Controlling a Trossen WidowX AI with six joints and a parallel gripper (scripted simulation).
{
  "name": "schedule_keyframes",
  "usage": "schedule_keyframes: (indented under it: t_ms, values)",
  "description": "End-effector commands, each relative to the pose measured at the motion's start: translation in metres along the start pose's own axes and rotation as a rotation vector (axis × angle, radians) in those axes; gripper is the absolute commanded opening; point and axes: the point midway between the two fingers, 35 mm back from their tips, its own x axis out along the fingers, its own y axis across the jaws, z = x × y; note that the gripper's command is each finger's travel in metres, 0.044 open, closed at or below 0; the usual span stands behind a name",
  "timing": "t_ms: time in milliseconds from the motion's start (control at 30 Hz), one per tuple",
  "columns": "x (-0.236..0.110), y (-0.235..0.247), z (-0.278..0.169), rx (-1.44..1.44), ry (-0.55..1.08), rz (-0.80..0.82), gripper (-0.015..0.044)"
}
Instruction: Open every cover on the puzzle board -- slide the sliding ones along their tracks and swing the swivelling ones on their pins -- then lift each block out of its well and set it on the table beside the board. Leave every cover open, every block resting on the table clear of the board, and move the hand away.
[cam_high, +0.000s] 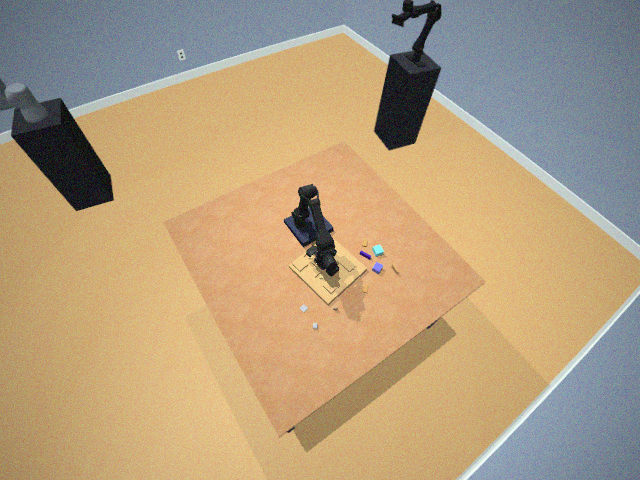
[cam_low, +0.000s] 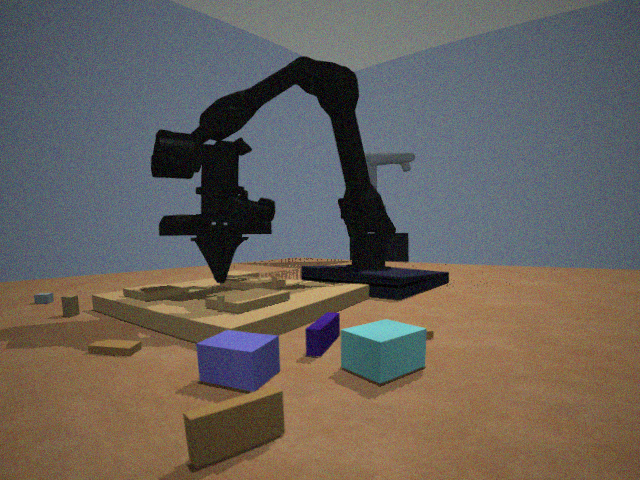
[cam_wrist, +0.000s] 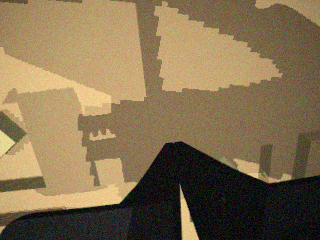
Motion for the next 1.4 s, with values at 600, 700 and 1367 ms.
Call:
schedule_keyframes:
  t_ms: [600, 700, 1367]
  values:
    - [0.007, 0.020, -0.004, 0.002, -0.007, 0.009, 0.0000]
    - [0.007, 0.023, -0.004, 0.002, -0.007, 0.009, 0.0000]
    - [0.007, 0.044, -0.005, 0.002, -0.007, 0.010, 0.0000]
